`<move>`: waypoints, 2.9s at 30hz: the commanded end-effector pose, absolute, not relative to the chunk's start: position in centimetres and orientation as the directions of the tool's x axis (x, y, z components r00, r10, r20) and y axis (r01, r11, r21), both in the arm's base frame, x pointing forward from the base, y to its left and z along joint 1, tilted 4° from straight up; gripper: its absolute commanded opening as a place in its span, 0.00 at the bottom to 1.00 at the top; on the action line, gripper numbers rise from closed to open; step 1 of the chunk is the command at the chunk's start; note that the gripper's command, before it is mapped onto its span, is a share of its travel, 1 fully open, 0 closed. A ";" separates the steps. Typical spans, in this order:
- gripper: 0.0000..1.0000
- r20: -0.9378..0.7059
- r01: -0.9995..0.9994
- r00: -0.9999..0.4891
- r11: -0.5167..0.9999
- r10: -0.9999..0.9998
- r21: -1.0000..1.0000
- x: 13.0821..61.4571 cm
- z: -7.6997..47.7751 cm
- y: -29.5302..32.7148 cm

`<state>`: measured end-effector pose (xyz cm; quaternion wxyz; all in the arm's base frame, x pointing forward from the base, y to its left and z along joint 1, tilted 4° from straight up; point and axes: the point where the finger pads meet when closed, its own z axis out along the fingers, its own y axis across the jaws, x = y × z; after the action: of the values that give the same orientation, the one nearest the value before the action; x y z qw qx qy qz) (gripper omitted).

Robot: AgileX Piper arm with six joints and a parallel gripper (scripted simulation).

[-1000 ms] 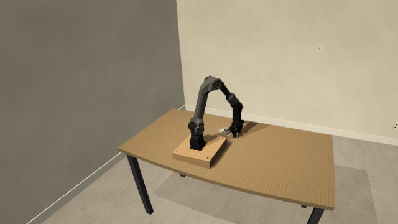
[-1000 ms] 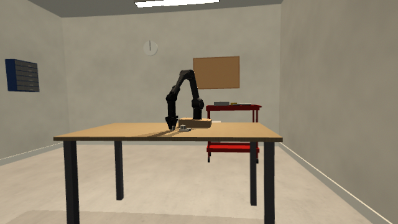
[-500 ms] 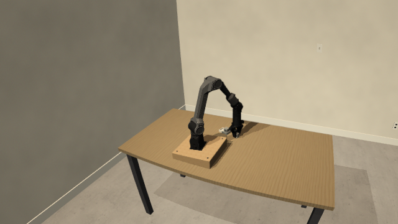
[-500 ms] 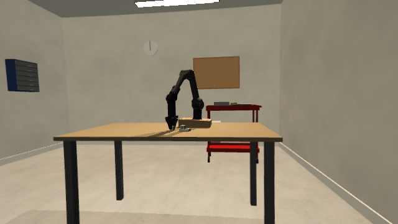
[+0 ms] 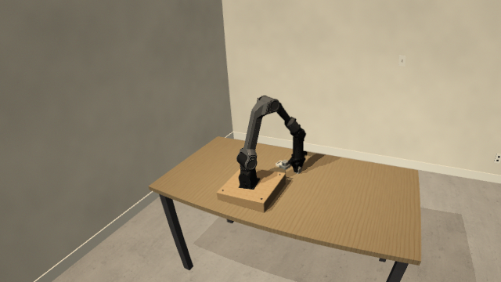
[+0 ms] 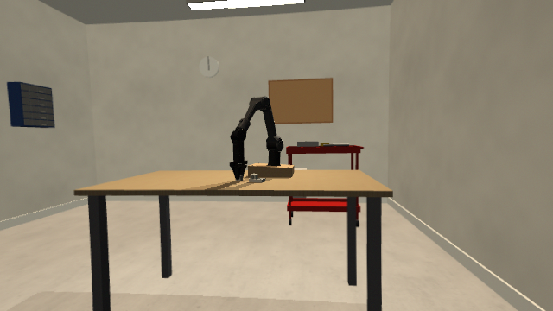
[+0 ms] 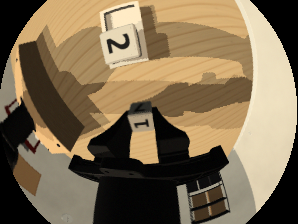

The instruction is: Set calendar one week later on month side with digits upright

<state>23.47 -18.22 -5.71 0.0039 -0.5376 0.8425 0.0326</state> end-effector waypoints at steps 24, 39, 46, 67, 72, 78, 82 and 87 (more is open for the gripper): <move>0.33 -0.042 -0.907 -0.421 0.419 -0.906 0.049 23.5 -5.5 -18.2; 0.33 -0.041 -0.906 -0.422 0.420 -0.906 0.047 23.8 2.3 -18.7; 0.33 -0.042 -0.906 -0.422 0.419 -0.906 0.050 23.8 4.1 -18.8; 0.33 -0.042 -0.909 -0.416 0.414 -0.908 0.050 28.8 5.8 -7.7; 0.33 -0.043 -0.909 -0.417 0.415 -0.908 0.050 28.8 5.8 -7.7; 0.33 -0.043 -0.909 -0.417 0.414 -0.908 0.050 28.8 5.8 -7.7; 0.33 -0.043 -0.909 -0.417 0.414 -0.908 0.052 28.7 5.6 -7.6; 0.33 -0.043 -0.909 -0.416 0.414 -0.908 0.055 28.7 4.7 -7.6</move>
<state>28.74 -7.61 5.06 0.0039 -0.5399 0.8411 0.0332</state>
